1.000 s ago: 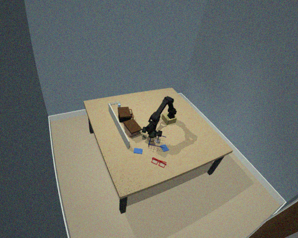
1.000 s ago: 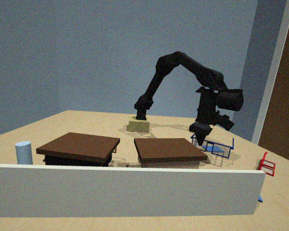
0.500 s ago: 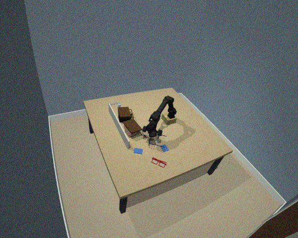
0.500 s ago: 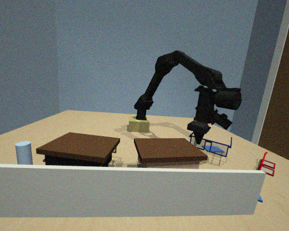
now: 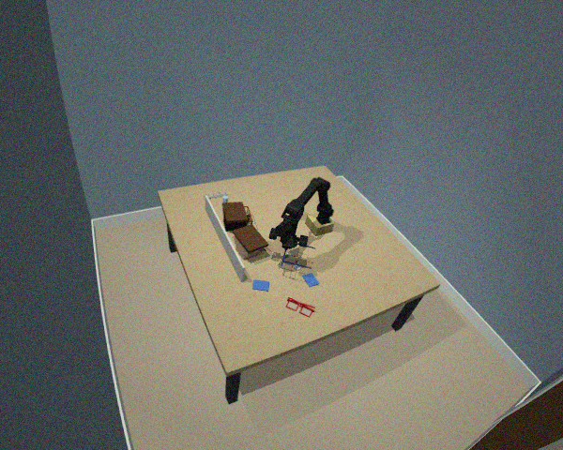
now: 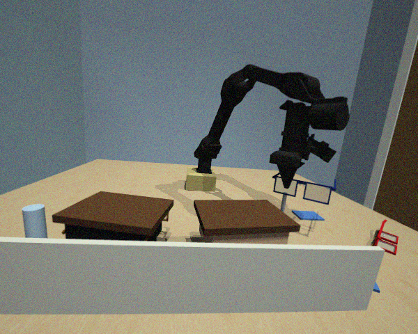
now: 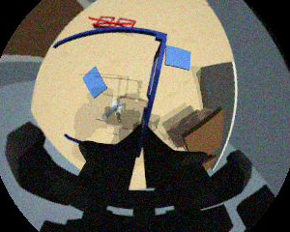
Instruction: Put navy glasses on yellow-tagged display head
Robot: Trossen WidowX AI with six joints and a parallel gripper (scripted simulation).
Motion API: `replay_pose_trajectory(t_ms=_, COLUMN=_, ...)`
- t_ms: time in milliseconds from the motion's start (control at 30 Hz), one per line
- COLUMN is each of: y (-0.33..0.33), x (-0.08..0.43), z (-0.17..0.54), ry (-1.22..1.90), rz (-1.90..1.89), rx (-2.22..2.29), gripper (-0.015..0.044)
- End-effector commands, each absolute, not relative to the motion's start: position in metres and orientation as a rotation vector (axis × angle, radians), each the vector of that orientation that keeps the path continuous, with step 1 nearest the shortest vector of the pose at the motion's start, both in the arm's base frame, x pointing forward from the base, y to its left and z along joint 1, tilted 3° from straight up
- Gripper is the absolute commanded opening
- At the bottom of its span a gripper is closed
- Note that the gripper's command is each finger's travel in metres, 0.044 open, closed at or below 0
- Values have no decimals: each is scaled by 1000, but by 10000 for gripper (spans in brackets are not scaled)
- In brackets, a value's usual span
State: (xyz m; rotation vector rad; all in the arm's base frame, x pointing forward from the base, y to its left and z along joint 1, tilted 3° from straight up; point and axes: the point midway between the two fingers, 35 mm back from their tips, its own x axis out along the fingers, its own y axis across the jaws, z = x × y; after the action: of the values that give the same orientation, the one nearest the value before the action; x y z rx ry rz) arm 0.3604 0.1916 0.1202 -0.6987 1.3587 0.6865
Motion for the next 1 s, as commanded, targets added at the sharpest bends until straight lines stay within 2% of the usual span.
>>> replay_pose_trajectory(t_ms=0, y=169, x=363, z=119, ry=1370, rz=682, rx=-699, gripper=0)
replay_pose_trajectory(t_ms=467, y=73, x=361, z=119, ry=1377, rz=677, rx=-705, gripper=0)
replay_pose_trajectory(t_ms=967, y=-17, x=331, z=115, ry=1382, rz=673, rx=-710, gripper=0)
